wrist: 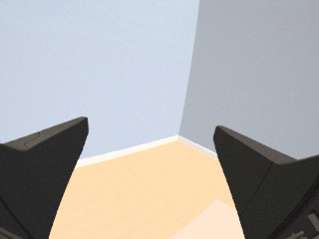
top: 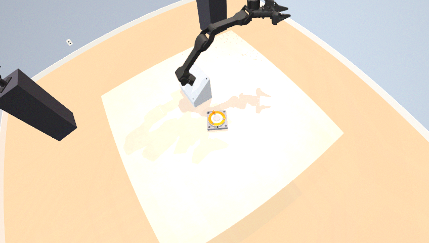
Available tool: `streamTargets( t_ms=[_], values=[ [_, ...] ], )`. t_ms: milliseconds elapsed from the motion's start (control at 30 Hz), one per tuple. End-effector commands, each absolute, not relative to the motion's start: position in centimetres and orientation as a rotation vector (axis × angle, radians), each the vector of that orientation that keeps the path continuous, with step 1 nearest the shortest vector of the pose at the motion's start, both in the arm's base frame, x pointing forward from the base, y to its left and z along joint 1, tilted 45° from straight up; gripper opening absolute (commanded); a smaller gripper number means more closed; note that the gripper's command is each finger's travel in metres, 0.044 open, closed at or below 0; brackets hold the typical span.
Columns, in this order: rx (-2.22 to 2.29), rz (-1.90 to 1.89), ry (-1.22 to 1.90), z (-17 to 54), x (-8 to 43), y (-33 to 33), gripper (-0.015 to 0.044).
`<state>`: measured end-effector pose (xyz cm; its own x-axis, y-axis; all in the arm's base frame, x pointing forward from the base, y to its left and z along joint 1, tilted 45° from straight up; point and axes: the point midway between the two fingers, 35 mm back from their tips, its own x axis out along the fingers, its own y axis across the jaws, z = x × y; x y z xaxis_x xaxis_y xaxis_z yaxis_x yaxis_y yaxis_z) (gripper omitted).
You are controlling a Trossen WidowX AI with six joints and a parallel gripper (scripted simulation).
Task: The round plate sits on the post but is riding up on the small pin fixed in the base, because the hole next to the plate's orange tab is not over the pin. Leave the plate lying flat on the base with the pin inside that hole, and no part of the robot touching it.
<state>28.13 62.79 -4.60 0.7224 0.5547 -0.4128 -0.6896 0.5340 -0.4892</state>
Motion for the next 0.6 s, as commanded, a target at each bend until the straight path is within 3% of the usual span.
streamTargets(
  t_ms=[0, 133, 300, 467, 567],
  values=[
    [-0.679, 0.742, 0.226, -4.6, 28.4, 62.5, 0.0374],
    [-0.69, 0.613, 0.396, -5.6, 33.6, 56.5, 0.0269],
    [-0.691, 0.52, 0.506, -6.0, 36.4, 51.9, 0.0138],
    [-0.679, 0.32, 0.716, -6.5, 40.1, 41.7, 0.0006],
    [-0.671, 0.252, 0.781, -6.5, 40.7, 38.2, 0.0]
  ],
)
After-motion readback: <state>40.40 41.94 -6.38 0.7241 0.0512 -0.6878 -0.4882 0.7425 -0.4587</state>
